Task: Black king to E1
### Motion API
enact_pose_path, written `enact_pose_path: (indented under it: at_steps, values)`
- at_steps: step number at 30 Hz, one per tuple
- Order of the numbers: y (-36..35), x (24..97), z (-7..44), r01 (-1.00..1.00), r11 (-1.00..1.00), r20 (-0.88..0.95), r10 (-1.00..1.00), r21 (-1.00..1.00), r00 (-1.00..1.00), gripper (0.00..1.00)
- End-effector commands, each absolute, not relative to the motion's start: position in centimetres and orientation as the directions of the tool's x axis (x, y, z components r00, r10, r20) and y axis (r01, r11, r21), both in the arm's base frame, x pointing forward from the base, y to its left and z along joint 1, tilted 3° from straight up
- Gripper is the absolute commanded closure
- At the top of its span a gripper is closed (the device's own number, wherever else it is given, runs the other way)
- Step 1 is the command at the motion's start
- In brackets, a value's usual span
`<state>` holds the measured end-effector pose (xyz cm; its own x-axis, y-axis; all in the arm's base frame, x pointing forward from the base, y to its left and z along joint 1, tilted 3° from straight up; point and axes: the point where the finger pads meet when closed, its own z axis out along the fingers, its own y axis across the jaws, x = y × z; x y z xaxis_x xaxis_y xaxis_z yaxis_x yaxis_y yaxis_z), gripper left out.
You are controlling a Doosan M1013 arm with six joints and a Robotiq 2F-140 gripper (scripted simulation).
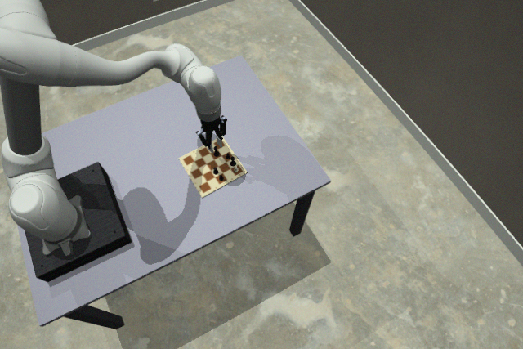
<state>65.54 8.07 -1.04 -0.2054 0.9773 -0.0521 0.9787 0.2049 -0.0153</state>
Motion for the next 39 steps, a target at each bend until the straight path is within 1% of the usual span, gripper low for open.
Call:
enact_pose_path:
  at_steps: [1, 12, 39]
  values:
    - [8.0, 65.5, -1.8, 0.979, 0.205, -0.052, 0.977, -0.015, -0.205, 0.75]
    - [8.0, 65.5, -3.1, 0.979, 0.205, -0.052, 0.977, -0.015, -0.205, 0.75]
    - [8.0, 65.5, -3.1, 0.979, 0.205, -0.052, 0.977, -0.015, -0.205, 0.75]
